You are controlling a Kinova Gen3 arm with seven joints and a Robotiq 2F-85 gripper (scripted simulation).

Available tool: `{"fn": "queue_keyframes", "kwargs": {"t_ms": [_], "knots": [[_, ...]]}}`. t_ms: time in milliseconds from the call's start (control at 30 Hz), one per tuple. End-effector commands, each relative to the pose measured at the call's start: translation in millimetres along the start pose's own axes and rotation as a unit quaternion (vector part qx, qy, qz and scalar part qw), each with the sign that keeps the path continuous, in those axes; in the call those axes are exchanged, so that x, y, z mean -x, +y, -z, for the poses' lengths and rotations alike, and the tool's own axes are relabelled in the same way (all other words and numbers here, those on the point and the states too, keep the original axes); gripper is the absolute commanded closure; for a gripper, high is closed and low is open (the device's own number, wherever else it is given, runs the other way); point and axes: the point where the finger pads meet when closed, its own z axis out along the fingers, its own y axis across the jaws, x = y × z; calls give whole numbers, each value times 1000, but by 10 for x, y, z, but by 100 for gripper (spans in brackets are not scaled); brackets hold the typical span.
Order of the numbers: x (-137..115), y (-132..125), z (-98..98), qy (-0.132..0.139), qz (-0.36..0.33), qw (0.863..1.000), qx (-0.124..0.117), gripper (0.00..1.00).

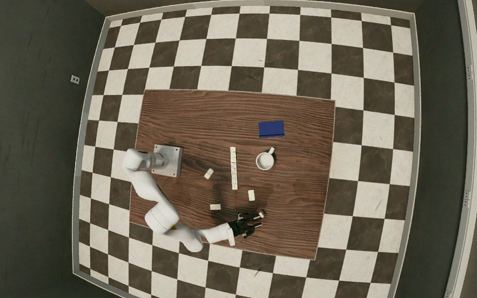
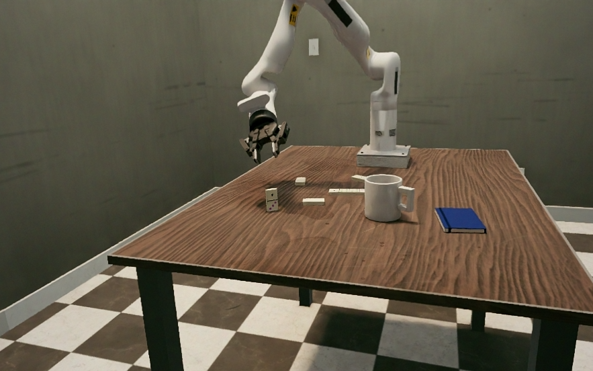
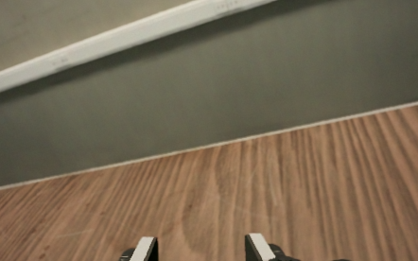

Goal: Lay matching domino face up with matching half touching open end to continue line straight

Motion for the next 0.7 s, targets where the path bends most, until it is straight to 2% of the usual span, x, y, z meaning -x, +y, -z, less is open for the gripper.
{"fn": "queue_keyframes", "kwargs": {"t_ms": [0, 667], "knots": [[-8, 4, 0, -7, -13, 1000, 10, 50], [-8, 13, -15, -53, -102, 991, 73, 50]]}}
